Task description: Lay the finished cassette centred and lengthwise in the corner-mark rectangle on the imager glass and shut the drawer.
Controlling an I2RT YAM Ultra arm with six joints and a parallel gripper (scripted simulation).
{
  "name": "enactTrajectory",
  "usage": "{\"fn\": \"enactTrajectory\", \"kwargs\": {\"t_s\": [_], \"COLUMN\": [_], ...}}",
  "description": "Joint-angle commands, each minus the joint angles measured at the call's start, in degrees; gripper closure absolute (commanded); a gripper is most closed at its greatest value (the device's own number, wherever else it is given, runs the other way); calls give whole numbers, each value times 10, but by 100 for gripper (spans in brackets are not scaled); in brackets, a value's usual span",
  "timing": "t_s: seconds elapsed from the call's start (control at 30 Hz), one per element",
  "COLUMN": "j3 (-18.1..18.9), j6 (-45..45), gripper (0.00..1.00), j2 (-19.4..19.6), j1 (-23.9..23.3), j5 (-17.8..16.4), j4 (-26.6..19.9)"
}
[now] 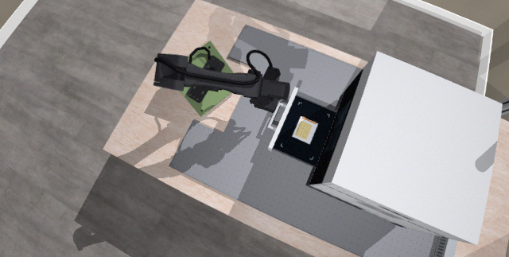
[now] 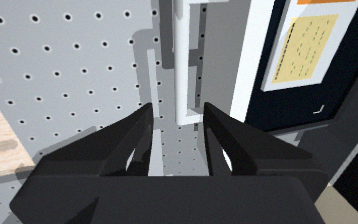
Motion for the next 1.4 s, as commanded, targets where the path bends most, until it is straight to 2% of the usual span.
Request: {"fn": "enactTrajectory", "kwargs": {"t_s": [0.0, 0.07, 0.37, 0.43, 0.47, 0.53, 0.93, 1.0, 1.03, 1.13, 1.37], "j3": [-10, -14, -27, -27, -14, -32, -47, -47, -31, -51, -54], "j6": [-8, -11, -26, -26, -28, -31, -48, -48, -50, -53, -62], "gripper": [65, 65, 65, 65, 65, 65, 65, 65, 65, 65, 65], "j2": [-11, 8, 27, 27, 30, 34, 64, 64, 67, 75, 95], "j1": [-7, -11, -30, -30, -29, -36, -57, -57, -55, -64, -75], "j5": [-13, -16, -28, -28, -30, -32, -47, -47, -48, -51, -59], "j4": [12, 19, 57, 57, 63, 70, 122, 122, 128, 139, 170]}}
